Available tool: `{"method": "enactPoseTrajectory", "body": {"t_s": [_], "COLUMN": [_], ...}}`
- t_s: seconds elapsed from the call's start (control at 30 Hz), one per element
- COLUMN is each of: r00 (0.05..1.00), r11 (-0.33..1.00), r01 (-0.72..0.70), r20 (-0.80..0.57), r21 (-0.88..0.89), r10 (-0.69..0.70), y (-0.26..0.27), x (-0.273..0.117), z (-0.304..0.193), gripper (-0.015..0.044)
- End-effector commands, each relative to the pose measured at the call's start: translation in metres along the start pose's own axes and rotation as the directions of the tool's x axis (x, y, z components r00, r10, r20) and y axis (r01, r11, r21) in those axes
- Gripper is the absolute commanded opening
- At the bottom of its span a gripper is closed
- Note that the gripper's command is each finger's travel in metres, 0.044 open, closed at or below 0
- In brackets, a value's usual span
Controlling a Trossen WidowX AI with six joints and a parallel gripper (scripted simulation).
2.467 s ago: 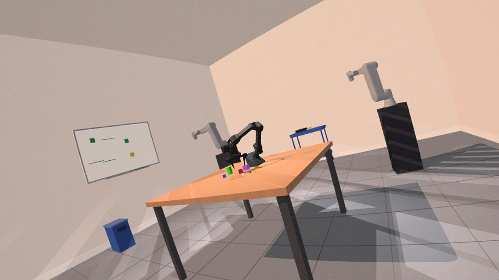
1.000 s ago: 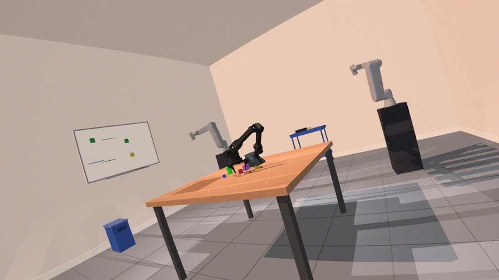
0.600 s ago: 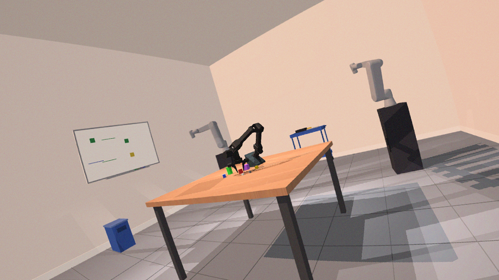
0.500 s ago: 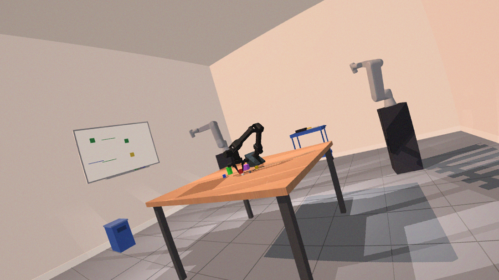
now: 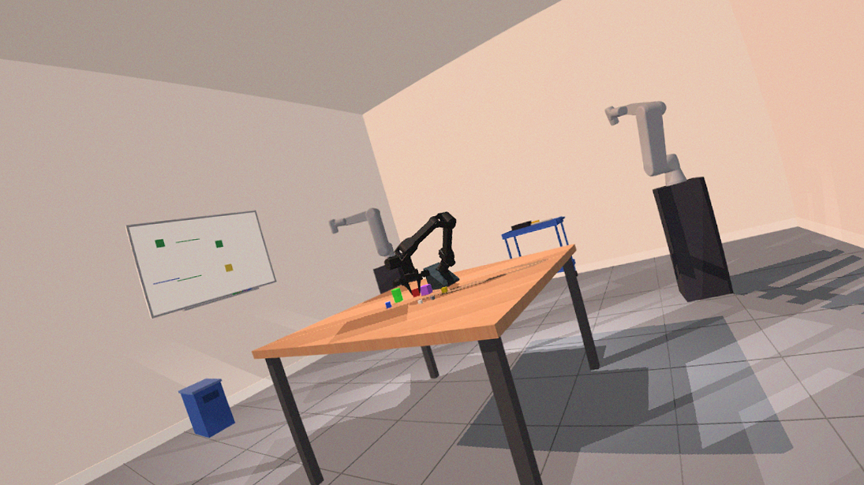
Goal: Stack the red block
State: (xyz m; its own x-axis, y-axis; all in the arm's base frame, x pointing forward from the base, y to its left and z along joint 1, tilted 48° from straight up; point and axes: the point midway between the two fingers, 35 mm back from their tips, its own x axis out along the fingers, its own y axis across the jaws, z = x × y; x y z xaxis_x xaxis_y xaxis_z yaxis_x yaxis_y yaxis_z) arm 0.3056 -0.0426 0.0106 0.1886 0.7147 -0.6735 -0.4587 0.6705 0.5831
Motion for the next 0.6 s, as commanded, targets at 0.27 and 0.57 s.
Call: {"method": "enactPoseTrajectory", "body": {"t_s": [0.27,0.57], "r00": [1.000,1.000], "r11": [1.000,1.000], "r01": [0.011,0.012], "r20": [0.002,0.001], "r21": [-0.007,-0.007], "r10": [-0.011,-0.012], "y": [-0.001,-0.001], "x": [-0.060,-0.097], "z": [0.001,0.001], "gripper": [0.0000,0.0000]}}
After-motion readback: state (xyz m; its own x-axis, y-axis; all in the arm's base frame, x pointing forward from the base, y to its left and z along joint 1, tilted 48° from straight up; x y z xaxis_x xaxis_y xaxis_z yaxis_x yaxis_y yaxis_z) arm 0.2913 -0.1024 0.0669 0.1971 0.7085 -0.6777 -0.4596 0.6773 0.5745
